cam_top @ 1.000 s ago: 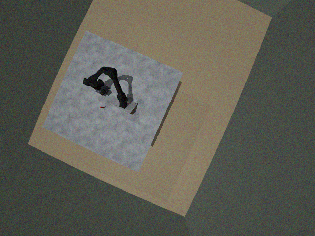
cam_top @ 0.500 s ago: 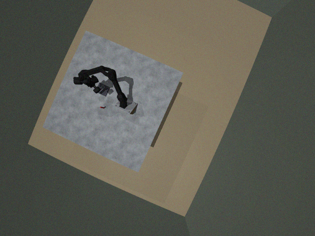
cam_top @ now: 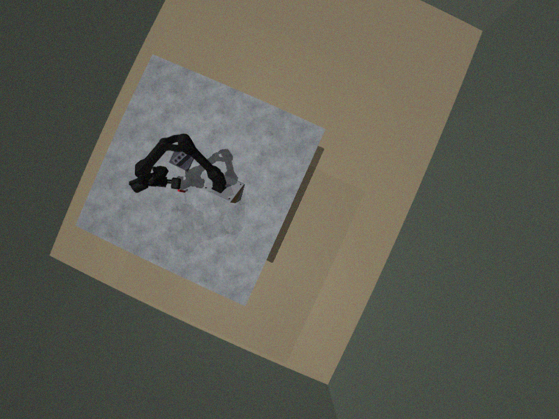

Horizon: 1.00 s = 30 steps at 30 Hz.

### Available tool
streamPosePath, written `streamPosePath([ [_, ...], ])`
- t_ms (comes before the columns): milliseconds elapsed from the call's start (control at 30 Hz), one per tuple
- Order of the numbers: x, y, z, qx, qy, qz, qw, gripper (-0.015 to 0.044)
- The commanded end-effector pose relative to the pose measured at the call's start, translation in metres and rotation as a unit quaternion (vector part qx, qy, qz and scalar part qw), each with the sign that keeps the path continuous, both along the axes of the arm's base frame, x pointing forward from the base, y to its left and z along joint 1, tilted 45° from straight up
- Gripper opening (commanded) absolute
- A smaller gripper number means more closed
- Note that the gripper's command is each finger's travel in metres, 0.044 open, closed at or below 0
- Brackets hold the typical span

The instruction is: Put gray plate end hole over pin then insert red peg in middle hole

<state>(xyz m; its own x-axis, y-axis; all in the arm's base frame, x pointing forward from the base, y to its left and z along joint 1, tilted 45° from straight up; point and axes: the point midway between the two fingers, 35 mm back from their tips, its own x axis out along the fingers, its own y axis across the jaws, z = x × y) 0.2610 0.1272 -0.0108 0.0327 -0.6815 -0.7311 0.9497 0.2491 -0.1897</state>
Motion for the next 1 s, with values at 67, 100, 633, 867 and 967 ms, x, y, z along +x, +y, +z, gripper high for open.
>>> streamPosePath([
  [67,-0.025,0.011,-0.02,-0.008,0.054,0.05,0.997,0.044],
  [100,-0.025,0.011,-0.02,-0.008,0.054,0.05,0.997,0.044],
  [633,-0.023,-0.02,-0.056,-0.009,0.054,0.05,0.997,0.044],
  [867,-0.022,-0.028,-0.064,-0.008,0.055,0.05,0.997,0.044],
  [967,-0.022,-0.031,-0.068,-0.008,0.055,0.05,0.997,0.044],
])
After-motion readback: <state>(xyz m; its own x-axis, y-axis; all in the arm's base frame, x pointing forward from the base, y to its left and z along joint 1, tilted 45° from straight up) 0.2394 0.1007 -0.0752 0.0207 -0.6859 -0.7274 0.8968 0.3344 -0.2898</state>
